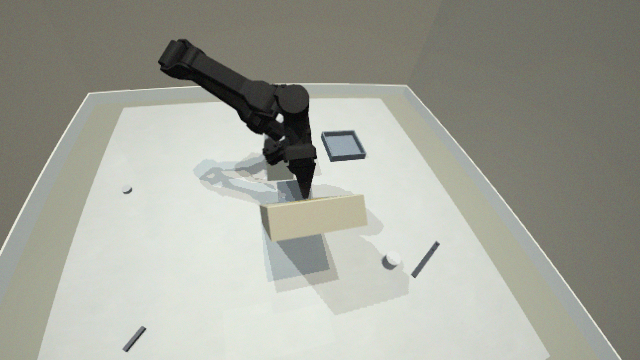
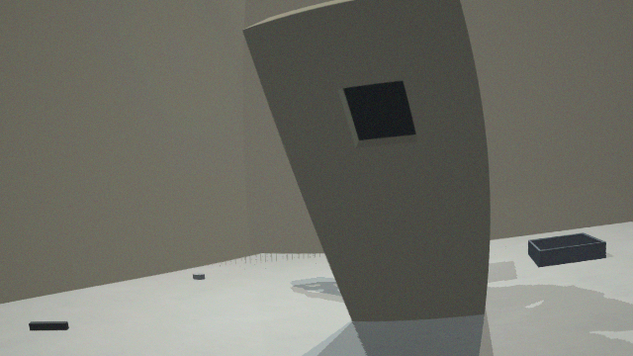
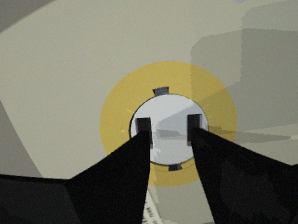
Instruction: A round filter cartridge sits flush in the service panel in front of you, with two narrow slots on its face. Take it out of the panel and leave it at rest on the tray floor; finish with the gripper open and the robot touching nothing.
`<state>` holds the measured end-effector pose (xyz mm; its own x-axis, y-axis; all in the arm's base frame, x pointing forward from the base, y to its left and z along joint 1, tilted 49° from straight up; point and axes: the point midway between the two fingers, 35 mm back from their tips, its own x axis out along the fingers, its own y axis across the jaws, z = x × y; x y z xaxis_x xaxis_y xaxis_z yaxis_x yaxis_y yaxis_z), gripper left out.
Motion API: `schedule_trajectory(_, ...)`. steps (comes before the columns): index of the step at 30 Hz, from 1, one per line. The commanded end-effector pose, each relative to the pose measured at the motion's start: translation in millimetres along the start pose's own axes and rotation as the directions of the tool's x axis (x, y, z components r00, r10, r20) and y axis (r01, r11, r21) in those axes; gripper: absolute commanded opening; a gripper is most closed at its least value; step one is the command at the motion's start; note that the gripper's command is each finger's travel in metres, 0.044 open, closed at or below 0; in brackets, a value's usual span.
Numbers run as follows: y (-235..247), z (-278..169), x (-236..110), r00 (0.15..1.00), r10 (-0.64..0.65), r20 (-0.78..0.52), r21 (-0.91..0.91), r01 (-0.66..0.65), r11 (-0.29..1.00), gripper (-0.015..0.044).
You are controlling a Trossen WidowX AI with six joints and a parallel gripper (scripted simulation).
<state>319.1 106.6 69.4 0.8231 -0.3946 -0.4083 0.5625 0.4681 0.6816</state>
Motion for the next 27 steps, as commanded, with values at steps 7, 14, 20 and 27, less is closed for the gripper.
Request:
schedule_trajectory(7, 0.4, -0.5, 2.0, 1.0, -0.001, -0.004, -0.007, 0.001, 1.0, 0.0113)
schedule_trajectory(14, 0.5, -0.5, 3.1, 1.0, -0.001, -0.004, -0.007, 0.001, 1.0, 0.0113)
schedule_trajectory(20, 0.9, -0.6, 3.1, 1.0, -0.001, -0.004, -0.007, 0.001, 1.0, 0.0113)
schedule_trajectory(27, 0.9, -0.5, 5.7, 1.0, -0.001, -0.004, -0.007, 0.001, 1.0, 0.0113)
